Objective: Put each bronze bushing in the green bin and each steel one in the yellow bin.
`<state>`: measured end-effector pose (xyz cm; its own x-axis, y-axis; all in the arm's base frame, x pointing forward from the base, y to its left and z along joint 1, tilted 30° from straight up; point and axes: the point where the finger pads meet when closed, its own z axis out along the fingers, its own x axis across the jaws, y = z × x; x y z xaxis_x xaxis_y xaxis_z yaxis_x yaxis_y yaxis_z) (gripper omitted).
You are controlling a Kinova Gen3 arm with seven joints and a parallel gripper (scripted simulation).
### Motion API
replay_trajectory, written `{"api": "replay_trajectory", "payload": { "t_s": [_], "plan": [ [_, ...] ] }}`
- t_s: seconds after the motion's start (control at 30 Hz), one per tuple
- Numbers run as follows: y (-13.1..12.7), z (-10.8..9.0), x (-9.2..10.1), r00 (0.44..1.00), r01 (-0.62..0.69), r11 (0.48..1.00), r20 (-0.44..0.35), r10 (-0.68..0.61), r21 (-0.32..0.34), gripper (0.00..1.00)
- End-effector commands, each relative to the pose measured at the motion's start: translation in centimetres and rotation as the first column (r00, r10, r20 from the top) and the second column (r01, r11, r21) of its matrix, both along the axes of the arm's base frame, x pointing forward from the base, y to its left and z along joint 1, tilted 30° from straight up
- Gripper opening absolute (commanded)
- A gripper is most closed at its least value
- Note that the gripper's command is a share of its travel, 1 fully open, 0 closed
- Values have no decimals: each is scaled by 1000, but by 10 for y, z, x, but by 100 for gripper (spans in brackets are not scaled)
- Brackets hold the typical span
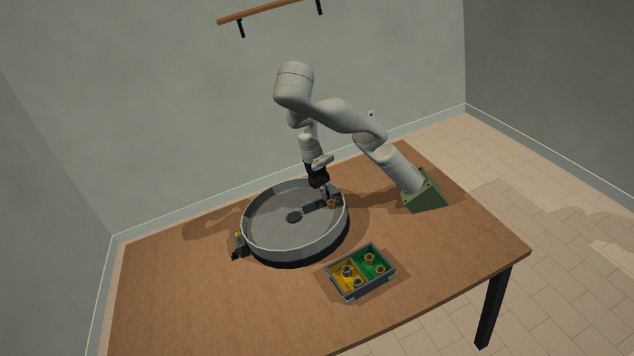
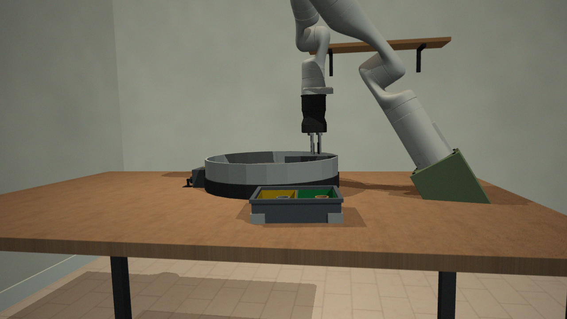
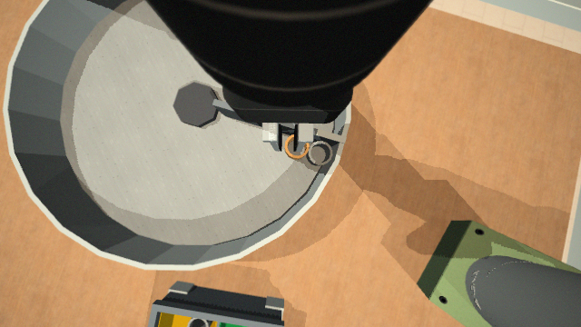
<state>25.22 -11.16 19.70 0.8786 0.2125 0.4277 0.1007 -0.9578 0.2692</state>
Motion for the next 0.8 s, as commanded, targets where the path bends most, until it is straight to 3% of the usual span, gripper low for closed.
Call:
{"api": "replay_trajectory", "payload": {
  "t_s": [0.0, 0.27, 0.77],
  "plan": [
    [-1, -5, 1, 1000, 5, 1000, 3, -5, 11, 40],
    [-4, -17, 8, 1000, 6, 1000, 4, -6, 12, 40],
    [-5, -22, 11, 1000, 5, 1000, 3, -5, 11, 40]
  ]
}}
